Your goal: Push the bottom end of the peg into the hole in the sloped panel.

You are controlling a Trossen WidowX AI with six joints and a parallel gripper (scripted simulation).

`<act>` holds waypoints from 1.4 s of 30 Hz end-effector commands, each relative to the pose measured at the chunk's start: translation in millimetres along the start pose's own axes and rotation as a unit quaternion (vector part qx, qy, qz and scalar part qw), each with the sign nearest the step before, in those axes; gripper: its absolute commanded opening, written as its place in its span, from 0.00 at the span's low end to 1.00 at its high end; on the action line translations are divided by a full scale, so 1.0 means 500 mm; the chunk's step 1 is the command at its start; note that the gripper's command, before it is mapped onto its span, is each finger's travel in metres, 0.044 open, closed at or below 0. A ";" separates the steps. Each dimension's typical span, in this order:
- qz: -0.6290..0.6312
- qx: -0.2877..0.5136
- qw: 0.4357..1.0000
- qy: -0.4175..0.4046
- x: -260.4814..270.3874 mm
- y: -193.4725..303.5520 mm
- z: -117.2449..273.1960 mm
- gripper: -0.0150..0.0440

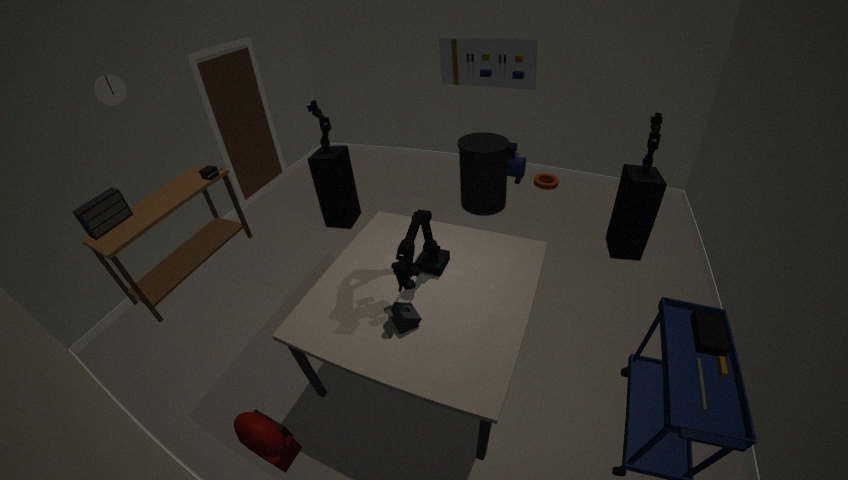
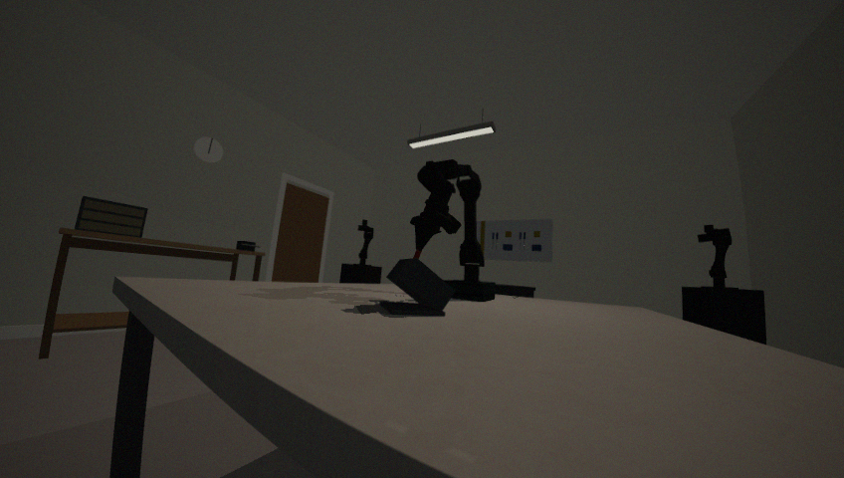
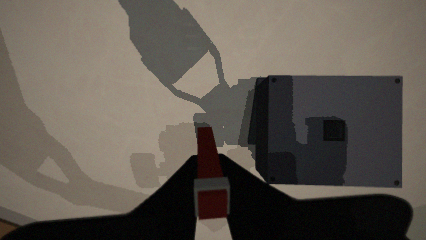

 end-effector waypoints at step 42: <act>-0.008 0.085 0.996 0.008 -0.125 -0.023 0.064 0.25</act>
Point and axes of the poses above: the point midway between the two fingers, 35 mm back from their tips, its own z axis back along the fingers, its own x axis across the jaws, y = z × x, the point moved 2 cm from there along z, back along the fingers, and after that the axes turned 7 degrees about z, right-handed, at the moved point
